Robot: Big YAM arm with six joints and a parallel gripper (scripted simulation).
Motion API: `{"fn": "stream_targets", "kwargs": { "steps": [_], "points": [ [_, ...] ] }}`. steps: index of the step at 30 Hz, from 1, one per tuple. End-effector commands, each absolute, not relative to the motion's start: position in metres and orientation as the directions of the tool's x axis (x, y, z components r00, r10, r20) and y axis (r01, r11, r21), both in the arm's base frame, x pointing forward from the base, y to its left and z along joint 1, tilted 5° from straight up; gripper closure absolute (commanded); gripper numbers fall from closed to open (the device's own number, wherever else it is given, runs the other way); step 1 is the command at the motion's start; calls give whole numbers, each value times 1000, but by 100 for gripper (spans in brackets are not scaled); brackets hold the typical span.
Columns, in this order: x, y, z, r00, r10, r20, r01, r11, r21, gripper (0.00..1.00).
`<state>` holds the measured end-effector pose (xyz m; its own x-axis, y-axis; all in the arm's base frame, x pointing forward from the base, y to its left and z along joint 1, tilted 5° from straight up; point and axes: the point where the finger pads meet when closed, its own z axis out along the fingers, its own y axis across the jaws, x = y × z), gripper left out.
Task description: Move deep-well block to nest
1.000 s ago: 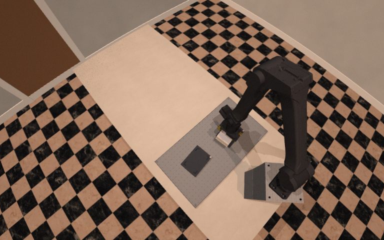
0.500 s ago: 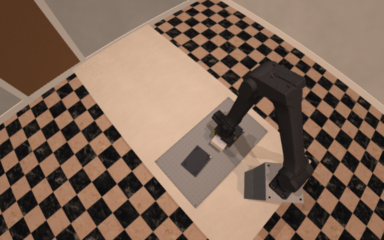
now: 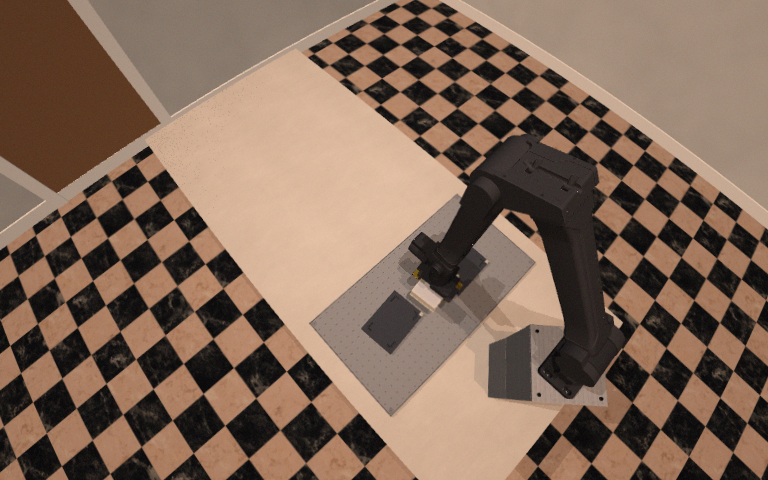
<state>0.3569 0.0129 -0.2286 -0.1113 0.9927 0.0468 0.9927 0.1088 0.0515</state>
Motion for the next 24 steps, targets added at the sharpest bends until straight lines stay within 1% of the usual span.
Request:
{"fn": "stream_targets", "kwargs": {
  "steps": [1,24],
  "points": [
    [380,28,-211,-100,994,42,990,95,102,100],
    [386,101,-206,-100,994,48,990,95,102,100]
  ]
}}
